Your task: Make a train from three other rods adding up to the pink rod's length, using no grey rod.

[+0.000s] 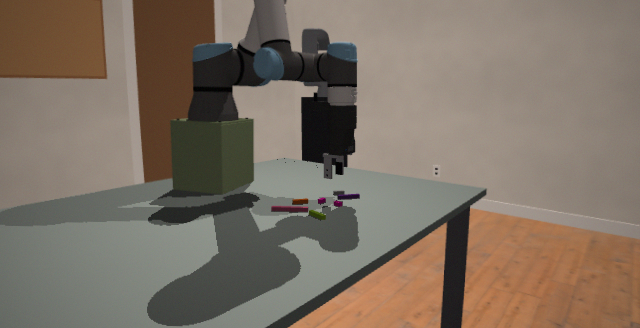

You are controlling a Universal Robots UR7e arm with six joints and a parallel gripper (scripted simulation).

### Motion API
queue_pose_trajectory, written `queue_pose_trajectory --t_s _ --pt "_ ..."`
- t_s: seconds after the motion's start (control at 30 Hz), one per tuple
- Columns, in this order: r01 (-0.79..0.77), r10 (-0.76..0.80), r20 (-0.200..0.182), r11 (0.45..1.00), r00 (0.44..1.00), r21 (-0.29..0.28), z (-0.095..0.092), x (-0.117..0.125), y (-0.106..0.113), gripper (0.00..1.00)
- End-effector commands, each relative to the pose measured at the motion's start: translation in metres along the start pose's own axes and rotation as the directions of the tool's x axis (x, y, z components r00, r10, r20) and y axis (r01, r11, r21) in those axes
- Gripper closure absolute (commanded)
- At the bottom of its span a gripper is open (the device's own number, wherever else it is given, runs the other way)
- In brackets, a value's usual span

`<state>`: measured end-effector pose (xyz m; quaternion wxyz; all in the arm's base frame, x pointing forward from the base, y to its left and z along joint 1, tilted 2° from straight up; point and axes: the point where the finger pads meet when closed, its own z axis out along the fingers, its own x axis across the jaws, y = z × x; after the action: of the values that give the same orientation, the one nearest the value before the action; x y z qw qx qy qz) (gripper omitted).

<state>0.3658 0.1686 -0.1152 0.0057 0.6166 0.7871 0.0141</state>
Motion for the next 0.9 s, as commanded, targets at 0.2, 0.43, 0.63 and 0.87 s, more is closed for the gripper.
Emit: queue_pose_trajectory --t_s 0.2,0.43,0.63,0.87 --pt "0.253 -0.253 0.000 0.967 0.967 -0.001 -0.0002 0.0010 -0.0022 0.00" --pt "0.424 -0.424 0.001 0.906 0.906 -0.001 -0.0002 0.0018 -0.0032 0.00" --pt "0.619 -0.619 0.001 0.785 0.785 -0.001 -0.0001 0.0034 -0.0035 0.00" --pt "0.796 -0.796 0.001 0.606 0.606 -0.001 -0.0001 0.0059 -0.0027 0.00"
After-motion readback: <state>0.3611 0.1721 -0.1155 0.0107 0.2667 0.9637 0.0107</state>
